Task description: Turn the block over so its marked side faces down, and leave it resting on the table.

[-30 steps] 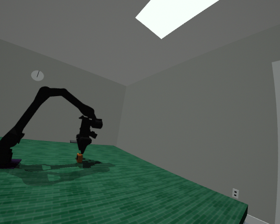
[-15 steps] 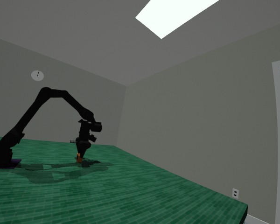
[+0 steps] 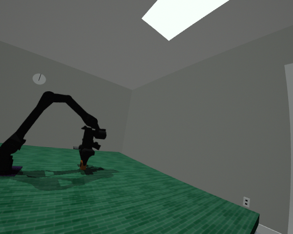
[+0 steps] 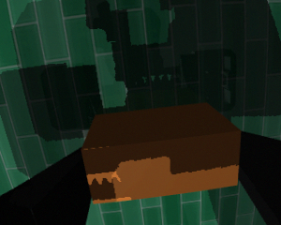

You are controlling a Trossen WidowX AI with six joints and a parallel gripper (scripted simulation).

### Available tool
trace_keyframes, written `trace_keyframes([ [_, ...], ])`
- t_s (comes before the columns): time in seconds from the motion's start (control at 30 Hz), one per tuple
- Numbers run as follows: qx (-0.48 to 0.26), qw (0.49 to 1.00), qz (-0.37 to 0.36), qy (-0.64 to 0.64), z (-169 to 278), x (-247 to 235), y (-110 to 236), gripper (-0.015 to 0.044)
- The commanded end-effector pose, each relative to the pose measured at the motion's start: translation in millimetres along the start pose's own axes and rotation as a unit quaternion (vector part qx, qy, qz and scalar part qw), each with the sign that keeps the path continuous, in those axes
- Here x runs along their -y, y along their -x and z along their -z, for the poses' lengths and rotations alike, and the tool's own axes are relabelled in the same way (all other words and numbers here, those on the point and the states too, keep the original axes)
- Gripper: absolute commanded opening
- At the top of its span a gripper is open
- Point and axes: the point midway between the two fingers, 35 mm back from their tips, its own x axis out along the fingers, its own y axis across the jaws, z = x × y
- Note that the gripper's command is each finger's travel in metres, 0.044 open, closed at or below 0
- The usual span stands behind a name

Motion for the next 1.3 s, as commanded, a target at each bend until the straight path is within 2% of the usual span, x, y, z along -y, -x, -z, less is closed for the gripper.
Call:
trace_keyframes([
  [0.0, -0.001, 1.000, -0.001, 0.002, 0.2, -0.3, -0.8, 0.0229],
  [0.43, -0.001, 1.000, -0.001, 0.002, 0.2, -0.3, -0.8, 0.0143],
  [0.6, -0.001, 1.000, -0.001, 0.002, -0.3, -0.3, 20.3, 0.0011],
  [0.63, -0.001, 1.000, -0.001, 0.002, -0.1, -0.3, 25.2, 0.0000],
  [0.87, 0.004, 1.000, -0.001, 0.002, -0.2, -0.3, 28.7, 0.0000],
  [1.27, 0.094, 0.996, 0.001, 0.005, -2.6, -1.3, 20.9, 0.0000],
])
